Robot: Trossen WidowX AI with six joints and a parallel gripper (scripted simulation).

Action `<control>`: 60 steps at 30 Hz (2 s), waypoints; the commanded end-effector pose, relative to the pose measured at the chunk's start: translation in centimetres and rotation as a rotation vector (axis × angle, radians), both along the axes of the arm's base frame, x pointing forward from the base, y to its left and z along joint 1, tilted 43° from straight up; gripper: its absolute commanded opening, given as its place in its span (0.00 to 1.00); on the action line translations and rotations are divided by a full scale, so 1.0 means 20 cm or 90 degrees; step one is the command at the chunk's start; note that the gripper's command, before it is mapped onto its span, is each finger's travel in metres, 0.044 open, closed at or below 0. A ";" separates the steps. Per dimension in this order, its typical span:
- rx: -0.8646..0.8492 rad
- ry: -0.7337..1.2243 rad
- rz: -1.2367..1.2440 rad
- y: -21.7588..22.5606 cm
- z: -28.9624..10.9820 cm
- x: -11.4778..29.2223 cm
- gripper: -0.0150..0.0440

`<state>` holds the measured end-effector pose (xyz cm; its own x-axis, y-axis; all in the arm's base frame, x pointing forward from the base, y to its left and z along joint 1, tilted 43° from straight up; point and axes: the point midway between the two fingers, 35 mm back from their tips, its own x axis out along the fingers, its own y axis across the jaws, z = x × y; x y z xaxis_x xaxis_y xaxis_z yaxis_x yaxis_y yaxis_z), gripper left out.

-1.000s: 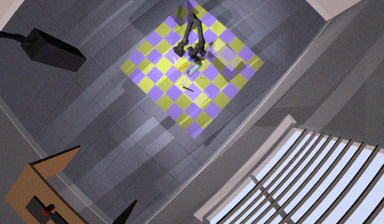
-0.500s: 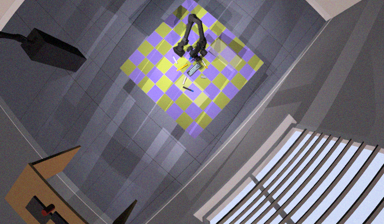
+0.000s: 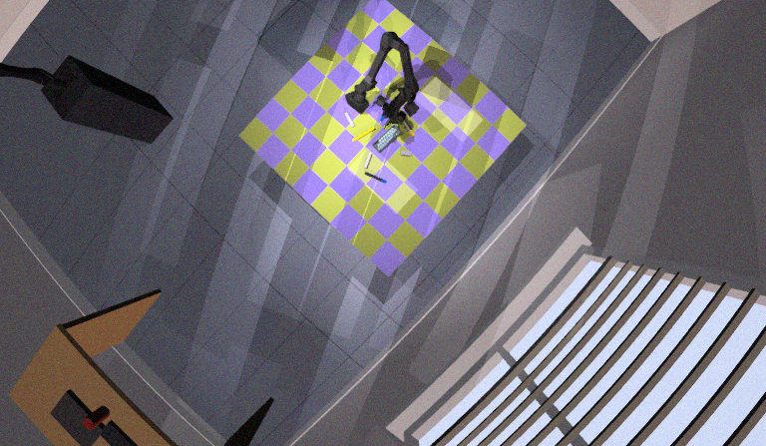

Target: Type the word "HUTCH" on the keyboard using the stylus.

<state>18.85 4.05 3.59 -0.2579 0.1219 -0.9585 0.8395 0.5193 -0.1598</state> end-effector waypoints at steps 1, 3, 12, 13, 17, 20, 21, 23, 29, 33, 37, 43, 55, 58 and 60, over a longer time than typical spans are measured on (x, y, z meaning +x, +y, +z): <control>0.005 0.000 0.073 -0.01 0.01 0.03 0.25; 0.011 0.001 0.116 -0.02 0.01 0.04 0.25; 0.041 0.008 0.313 -0.05 0.02 0.12 0.25; 0.045 0.009 0.335 -0.05 0.02 0.13 0.25; 0.062 0.016 0.422 -0.07 0.03 0.16 0.25; 0.076 0.021 0.488 -0.07 0.03 0.18 0.25; 0.080 0.023 0.509 -0.08 0.03 0.19 0.25; 0.091 0.027 0.553 -0.08 0.03 0.21 0.25; 0.124 0.042 0.682 -0.10 0.03 0.26 0.25; 0.150 0.053 0.767 -0.12 0.03 0.29 0.25; 0.178 0.065 0.852 -0.13 0.03 0.32 0.25; 0.226 0.085 0.978 -0.15 0.03 0.37 0.25; 0.341 0.129 1.222 -0.19 0.02 0.46 0.25; 0.374 0.140 1.282 -0.20 0.01 0.48 0.25; 0.398 0.147 1.321 -0.21 0.01 0.49 0.25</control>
<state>28.35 0.11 3.80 -0.4627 -0.1912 -0.8657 -0.8086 0.4913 0.3237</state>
